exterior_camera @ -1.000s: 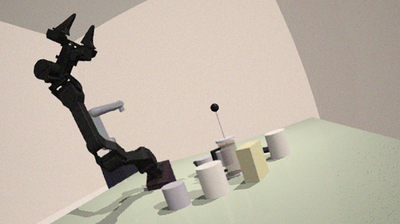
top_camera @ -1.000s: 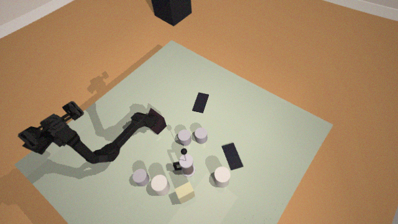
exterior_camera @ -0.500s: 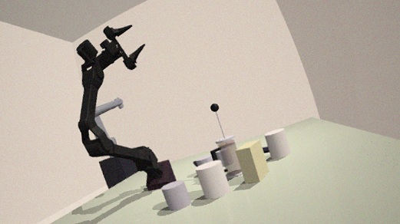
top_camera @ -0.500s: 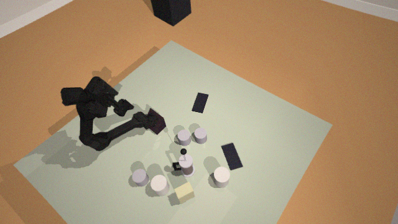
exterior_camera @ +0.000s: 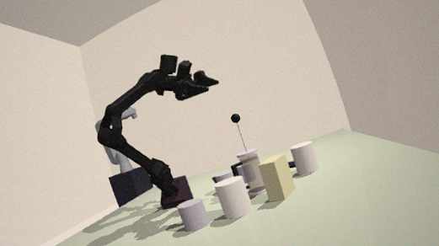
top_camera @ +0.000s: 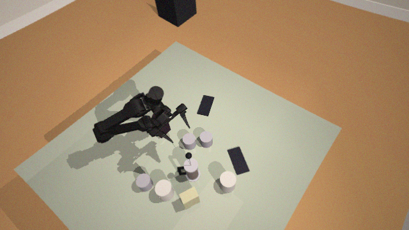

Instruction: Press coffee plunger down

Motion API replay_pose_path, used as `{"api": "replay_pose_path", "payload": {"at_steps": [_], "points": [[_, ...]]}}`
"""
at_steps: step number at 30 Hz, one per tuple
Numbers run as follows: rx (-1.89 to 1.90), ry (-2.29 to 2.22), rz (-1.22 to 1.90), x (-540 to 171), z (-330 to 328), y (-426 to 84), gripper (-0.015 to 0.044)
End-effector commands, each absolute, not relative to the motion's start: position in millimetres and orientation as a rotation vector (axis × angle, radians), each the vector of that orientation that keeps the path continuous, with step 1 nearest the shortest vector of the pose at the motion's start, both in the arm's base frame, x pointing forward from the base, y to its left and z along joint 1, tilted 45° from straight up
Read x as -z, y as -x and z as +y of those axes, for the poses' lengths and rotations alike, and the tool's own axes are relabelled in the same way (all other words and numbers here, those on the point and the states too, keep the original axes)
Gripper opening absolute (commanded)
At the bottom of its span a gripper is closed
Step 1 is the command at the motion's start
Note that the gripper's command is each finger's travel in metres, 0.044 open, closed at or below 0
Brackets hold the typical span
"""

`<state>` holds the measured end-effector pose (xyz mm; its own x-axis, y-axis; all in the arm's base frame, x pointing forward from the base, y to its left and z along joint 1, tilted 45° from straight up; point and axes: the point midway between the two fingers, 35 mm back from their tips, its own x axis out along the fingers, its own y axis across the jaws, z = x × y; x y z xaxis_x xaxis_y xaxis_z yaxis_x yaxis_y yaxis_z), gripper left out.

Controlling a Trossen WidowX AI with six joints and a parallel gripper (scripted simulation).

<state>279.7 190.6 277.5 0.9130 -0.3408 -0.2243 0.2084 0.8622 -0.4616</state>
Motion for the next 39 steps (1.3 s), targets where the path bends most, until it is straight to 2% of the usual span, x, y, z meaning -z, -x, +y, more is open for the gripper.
{"api": "replay_pose_path", "payload": {"at_steps": [1,12,39], "points": [[0.399,0.709,0.397,-250.3,157.0,-291.5,0.0440],[0.406,0.706,0.394,-208.8,116.0,-292.7,0.0440],[0.408,0.703,0.395,-201.4,99.3,-321.8,0.0440]]}}
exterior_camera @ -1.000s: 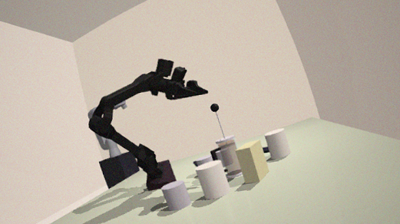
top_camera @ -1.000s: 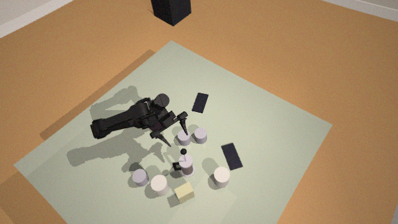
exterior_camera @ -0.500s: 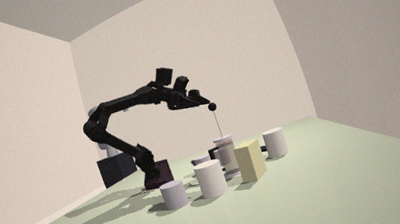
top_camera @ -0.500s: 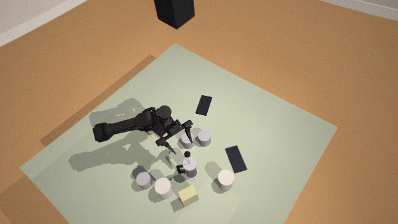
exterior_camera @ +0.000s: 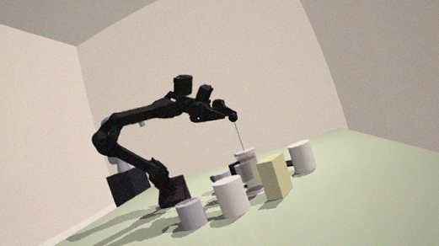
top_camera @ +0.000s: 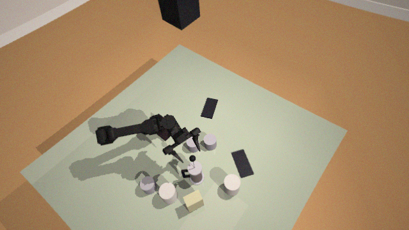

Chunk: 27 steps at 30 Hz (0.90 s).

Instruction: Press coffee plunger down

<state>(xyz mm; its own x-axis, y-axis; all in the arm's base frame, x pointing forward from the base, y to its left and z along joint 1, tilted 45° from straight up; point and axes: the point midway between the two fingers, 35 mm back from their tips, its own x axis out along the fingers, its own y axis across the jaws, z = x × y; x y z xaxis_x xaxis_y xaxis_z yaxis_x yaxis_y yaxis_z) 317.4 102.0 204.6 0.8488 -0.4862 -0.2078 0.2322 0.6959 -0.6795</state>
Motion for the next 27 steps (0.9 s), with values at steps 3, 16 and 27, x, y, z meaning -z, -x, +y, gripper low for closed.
{"api": "replay_pose_path", "payload": {"at_steps": [3,16,27], "points": [[0.409,0.704,0.392,-201.1,96.5,-325.9,0.0440],[0.409,0.705,0.390,-200.9,94.9,-327.8,0.0204],[0.409,0.705,0.390,-200.9,94.9,-327.8,0.0118]]}}
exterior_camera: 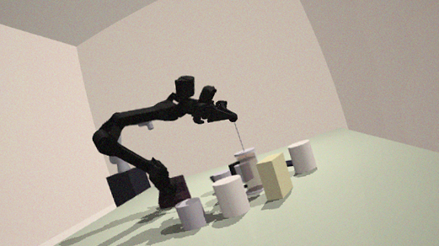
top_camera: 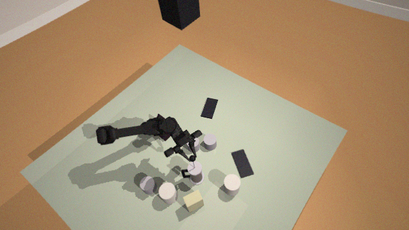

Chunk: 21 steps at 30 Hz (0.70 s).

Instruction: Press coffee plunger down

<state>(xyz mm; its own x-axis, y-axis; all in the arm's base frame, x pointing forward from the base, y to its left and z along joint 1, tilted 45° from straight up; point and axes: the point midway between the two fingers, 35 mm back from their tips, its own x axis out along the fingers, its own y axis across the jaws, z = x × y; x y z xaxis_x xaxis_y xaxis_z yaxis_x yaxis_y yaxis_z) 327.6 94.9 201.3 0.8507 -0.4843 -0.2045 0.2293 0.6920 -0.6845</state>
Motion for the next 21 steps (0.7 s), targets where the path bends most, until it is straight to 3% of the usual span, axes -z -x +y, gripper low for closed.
{"api": "replay_pose_path", "payload": {"at_steps": [1,21], "points": [[0.409,0.705,0.390,-200.9,94.9,-327.8,0.0118],[0.408,0.701,0.397,-179.2,76.9,-332.8,0.0118]]}}
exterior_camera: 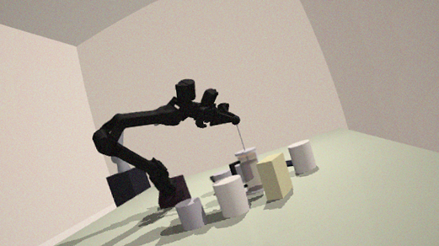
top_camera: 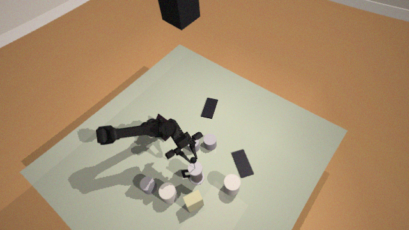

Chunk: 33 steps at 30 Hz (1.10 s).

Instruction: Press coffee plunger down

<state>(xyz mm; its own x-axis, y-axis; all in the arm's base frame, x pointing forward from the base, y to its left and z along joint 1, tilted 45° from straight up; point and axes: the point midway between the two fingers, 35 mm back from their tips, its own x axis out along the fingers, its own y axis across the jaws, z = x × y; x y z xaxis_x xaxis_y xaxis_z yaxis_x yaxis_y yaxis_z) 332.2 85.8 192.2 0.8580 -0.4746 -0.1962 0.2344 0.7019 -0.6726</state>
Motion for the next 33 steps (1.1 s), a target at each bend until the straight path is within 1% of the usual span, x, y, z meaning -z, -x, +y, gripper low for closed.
{"api": "replay_pose_path", "payload": {"at_steps": [1,33], "points": [[0.408,0.701,0.397,-177.9,75.8,-333.1,0.0118],[0.408,0.704,0.391,-143.0,37.2,-338.6,0.0118]]}}
